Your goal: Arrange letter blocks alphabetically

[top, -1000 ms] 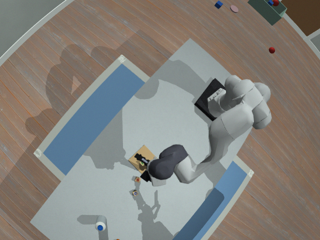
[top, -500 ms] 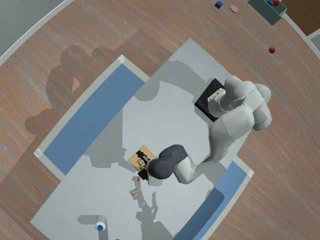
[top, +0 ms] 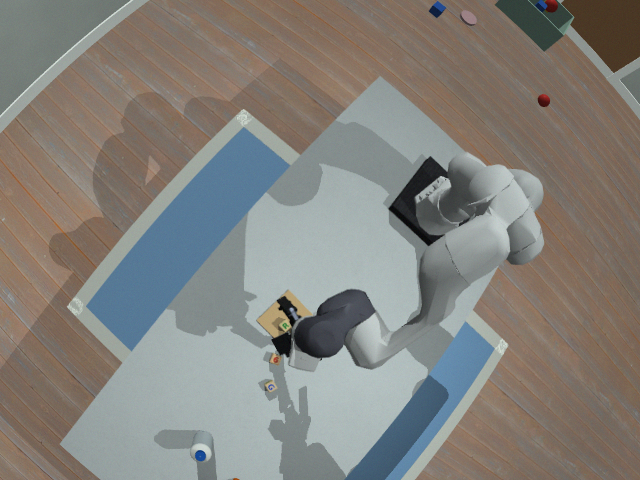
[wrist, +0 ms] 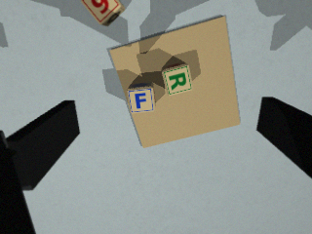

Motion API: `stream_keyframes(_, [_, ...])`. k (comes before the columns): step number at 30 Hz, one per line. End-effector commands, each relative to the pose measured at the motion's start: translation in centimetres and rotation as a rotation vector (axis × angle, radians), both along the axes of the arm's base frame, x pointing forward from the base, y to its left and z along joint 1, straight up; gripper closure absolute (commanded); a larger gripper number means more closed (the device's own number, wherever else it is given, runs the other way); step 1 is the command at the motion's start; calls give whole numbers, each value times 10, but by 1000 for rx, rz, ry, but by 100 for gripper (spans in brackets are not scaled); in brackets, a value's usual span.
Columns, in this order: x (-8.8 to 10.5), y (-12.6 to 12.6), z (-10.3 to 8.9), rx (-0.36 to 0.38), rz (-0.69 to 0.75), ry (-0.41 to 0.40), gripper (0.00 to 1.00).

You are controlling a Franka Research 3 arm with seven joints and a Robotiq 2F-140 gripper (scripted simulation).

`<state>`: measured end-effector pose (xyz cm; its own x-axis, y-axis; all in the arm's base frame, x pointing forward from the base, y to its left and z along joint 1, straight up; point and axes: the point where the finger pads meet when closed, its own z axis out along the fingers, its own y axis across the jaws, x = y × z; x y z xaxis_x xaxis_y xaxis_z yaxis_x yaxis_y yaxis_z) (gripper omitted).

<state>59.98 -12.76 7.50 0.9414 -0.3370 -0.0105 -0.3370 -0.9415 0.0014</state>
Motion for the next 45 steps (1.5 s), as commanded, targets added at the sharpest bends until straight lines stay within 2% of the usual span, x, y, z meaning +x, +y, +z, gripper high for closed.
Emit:
stream_keyframes(1, [0, 1, 0, -4, -139, 2, 0])
stream_keyframes(45, [2, -9, 2, -11, -754, -1, 0])
